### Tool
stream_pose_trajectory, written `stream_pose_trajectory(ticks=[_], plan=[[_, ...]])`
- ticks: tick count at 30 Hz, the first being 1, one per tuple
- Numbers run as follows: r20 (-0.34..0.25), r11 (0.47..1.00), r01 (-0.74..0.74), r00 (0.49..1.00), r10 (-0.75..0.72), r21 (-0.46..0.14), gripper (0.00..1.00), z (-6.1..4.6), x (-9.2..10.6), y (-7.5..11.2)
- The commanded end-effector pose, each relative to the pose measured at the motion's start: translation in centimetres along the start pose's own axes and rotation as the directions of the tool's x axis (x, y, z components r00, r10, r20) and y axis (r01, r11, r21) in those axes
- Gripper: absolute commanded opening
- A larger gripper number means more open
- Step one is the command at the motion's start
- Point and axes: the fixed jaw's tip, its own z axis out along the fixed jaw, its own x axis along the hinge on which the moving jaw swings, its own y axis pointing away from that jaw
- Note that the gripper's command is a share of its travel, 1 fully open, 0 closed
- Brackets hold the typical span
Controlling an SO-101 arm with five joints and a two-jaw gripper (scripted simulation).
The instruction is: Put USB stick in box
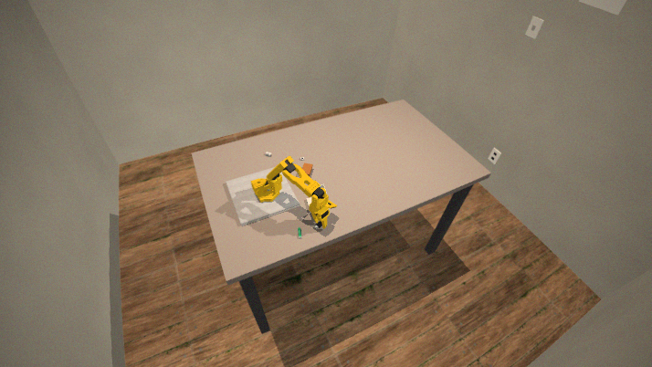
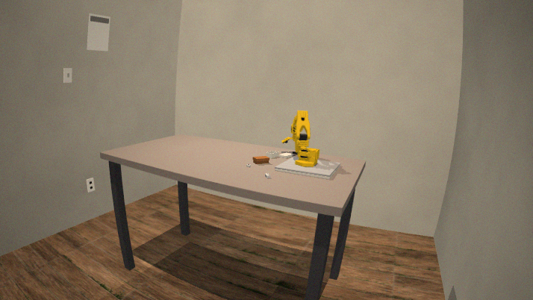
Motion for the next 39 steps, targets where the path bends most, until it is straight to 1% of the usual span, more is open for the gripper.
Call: stream_pose_trajectory(ticks=[1, 13, 39], plan=[[-0.001, 0.999, -0.012, 1.000, 0.012, -0.032, 0.20, 0.67, 0.11, 0.53], [-0.001, 0.999, -0.012, 1.000, 0.012, -0.032, 0.20, 1.12, 0.10, 0.82], [-0.001, 0.999, -0.012, 1.000, 0.012, -0.032, 0.20, 1.09, 0.09, 0.81]])
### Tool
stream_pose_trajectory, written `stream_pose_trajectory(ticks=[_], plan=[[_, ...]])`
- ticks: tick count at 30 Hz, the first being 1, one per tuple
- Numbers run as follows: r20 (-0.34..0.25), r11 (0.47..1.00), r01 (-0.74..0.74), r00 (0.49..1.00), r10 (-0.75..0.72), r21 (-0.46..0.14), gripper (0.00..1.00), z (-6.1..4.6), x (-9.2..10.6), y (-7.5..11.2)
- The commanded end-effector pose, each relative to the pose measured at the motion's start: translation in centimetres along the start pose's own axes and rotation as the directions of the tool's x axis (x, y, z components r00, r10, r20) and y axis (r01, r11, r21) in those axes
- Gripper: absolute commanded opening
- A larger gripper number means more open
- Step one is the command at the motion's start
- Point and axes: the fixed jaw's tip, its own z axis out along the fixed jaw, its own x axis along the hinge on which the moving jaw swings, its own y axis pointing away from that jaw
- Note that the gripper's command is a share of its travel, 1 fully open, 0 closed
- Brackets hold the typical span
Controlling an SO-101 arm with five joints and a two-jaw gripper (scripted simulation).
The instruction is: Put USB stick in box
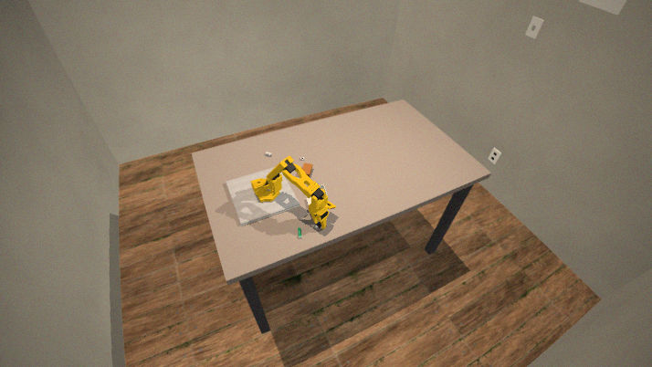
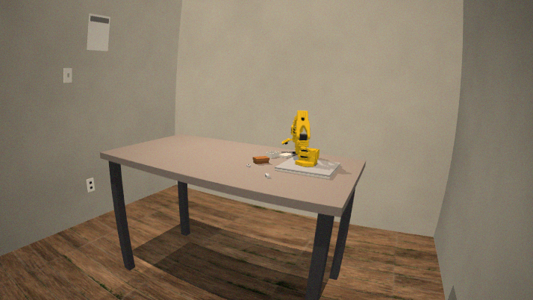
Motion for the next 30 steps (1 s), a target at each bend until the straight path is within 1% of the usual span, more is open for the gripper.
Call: stream_pose_trajectory(ticks=[1, 17, 30], plan=[[-0.001, 1.000, -0.011, 1.000, 0.011, -0.025, 0.20, 0.43, 0.06, 0.44], [-0.001, 1.000, -0.011, 1.000, 0.011, -0.025, 0.19, 0.30, 0.04, 0.40], [-0.001, 1.000, -0.011, 1.000, 0.011, -0.025, 0.13, 0.30, 0.04, 0.40]])
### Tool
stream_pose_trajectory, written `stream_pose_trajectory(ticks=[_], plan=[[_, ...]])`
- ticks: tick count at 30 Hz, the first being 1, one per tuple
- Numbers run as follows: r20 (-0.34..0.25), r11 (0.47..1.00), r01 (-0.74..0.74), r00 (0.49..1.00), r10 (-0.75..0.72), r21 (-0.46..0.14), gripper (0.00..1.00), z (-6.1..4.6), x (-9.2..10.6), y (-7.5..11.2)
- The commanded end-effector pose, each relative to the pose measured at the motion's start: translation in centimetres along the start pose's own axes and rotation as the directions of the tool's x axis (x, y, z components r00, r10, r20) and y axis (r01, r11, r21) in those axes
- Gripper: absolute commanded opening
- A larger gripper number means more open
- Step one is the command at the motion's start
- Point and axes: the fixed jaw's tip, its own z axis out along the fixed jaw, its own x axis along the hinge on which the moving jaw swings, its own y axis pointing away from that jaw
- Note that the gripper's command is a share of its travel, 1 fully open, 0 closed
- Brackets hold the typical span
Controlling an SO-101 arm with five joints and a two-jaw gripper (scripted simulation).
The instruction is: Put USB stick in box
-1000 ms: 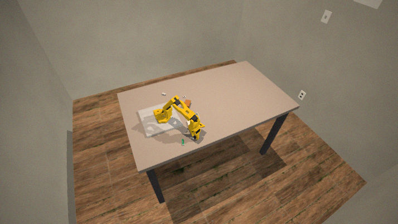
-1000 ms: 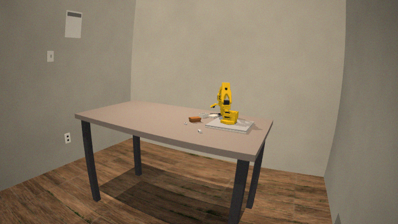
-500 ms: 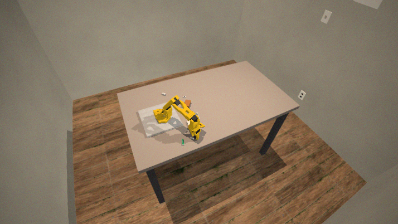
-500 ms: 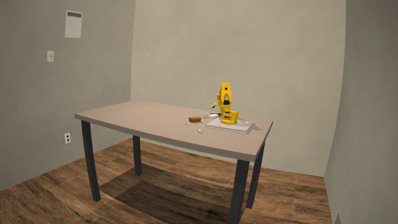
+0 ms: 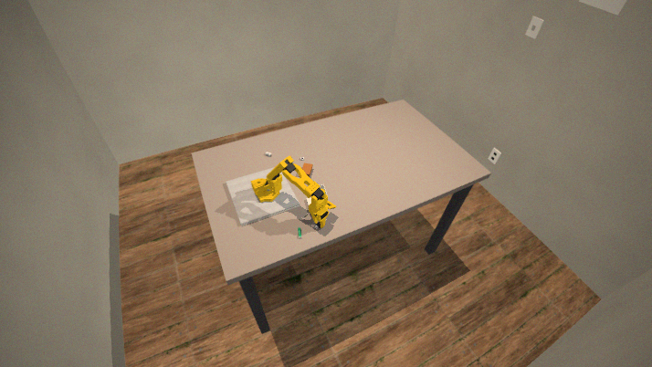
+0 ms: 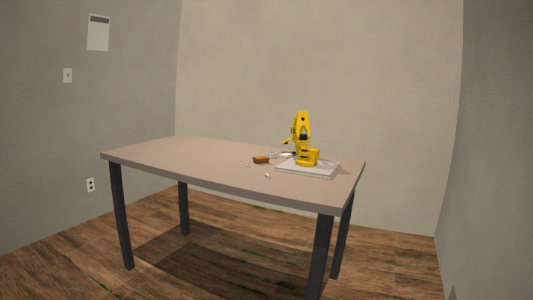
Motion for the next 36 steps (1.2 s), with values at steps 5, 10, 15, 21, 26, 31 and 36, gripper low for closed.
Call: stream_pose_trajectory(ticks=[5, 10, 15, 21, 26, 31, 36], plan=[[-0.001, 1.000, -0.009, 1.000, 0.009, -0.027, 0.10, 0.33, 0.05, 0.42], [-0.001, 1.000, -0.009, 1.000, 0.009, -0.027, 0.08, 0.33, 0.05, 0.42], [-0.001, 1.000, -0.009, 1.000, 0.009, -0.027, 0.08, 0.33, 0.05, 0.42], [-0.001, 1.000, -0.009, 1.000, 0.009, -0.027, 0.08, 0.33, 0.04, 0.42], [-0.001, 1.000, -0.009, 1.000, 0.009, -0.027, 0.08, 0.33, 0.04, 0.42], [-0.001, 1.000, -0.009, 1.000, 0.009, -0.027, 0.08, 0.33, 0.04, 0.42], [-0.001, 1.000, -0.009, 1.000, 0.009, -0.027, 0.08, 0.32, 0.04, 0.42]])
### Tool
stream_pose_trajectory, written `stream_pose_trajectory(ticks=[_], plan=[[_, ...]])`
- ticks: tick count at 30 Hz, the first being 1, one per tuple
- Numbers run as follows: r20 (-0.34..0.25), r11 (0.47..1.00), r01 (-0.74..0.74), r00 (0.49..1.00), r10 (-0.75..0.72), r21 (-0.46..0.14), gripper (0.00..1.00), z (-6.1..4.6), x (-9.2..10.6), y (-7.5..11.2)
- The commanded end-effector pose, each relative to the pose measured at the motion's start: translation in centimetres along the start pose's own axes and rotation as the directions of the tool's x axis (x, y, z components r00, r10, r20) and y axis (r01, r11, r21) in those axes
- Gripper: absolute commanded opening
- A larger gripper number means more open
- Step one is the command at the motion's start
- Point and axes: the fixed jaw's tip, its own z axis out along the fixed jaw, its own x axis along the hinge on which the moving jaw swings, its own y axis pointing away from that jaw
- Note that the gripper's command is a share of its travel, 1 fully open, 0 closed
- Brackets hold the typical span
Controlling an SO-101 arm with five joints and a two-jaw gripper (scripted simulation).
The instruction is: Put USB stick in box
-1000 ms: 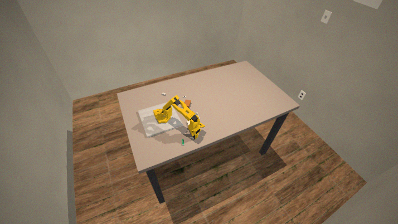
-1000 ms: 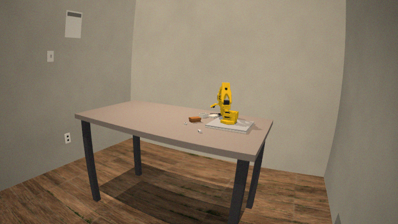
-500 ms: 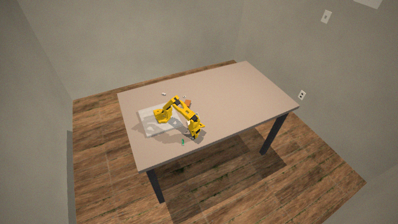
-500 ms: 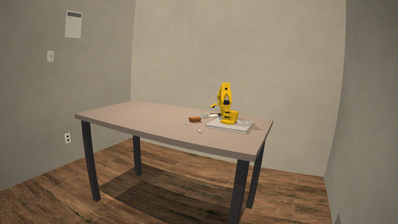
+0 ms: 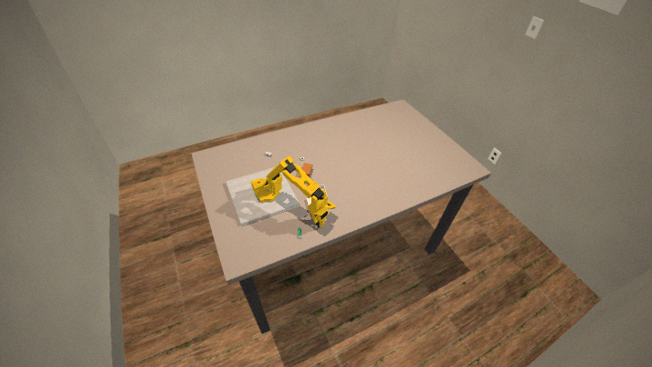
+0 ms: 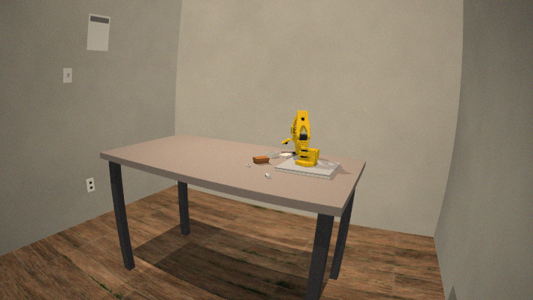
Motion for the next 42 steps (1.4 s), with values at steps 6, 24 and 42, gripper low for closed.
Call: stream_pose_trajectory(ticks=[6, 24, 42], plan=[[-0.001, 1.000, -0.009, 1.000, 0.009, -0.025, 0.08, 0.0, 0.0, 0.4], [-0.001, 1.000, -0.009, 1.000, 0.009, -0.025, 0.08, -3.2, 0.1, 0.1], [-0.001, 1.000, -0.009, 1.000, 0.009, -0.025, 0.08, -5.5, 0.1, 0.3]])
